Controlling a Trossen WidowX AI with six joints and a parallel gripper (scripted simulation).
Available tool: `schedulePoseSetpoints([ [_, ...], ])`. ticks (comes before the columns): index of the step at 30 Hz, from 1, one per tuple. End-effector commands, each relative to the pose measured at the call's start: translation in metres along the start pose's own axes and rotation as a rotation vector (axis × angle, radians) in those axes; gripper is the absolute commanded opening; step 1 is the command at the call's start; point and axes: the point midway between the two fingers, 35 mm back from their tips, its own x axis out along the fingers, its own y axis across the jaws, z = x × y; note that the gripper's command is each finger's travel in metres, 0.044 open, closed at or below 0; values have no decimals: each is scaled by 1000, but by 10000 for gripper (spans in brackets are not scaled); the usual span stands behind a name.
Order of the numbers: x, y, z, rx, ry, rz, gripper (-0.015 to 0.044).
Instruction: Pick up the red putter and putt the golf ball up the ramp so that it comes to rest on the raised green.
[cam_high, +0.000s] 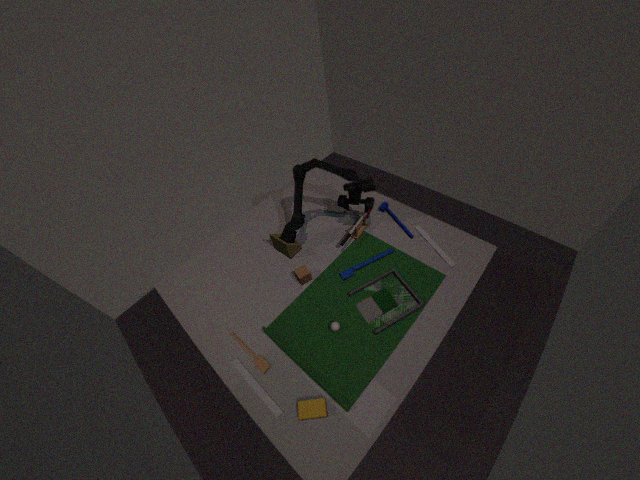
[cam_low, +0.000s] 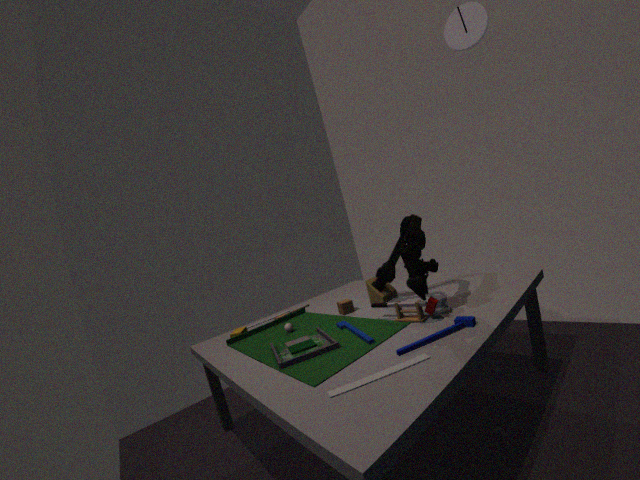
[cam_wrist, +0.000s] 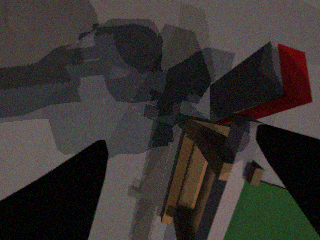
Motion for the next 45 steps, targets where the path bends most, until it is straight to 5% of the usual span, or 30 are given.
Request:
schedulePoseSetpoints([
  [1, -4, -24, -70, 124, 120, -37, 440],
  [13, -56, 15, -189, 287, -62, -33, 440],
  [45, -13, 18, -200, 294, -79, -45, 440],
])
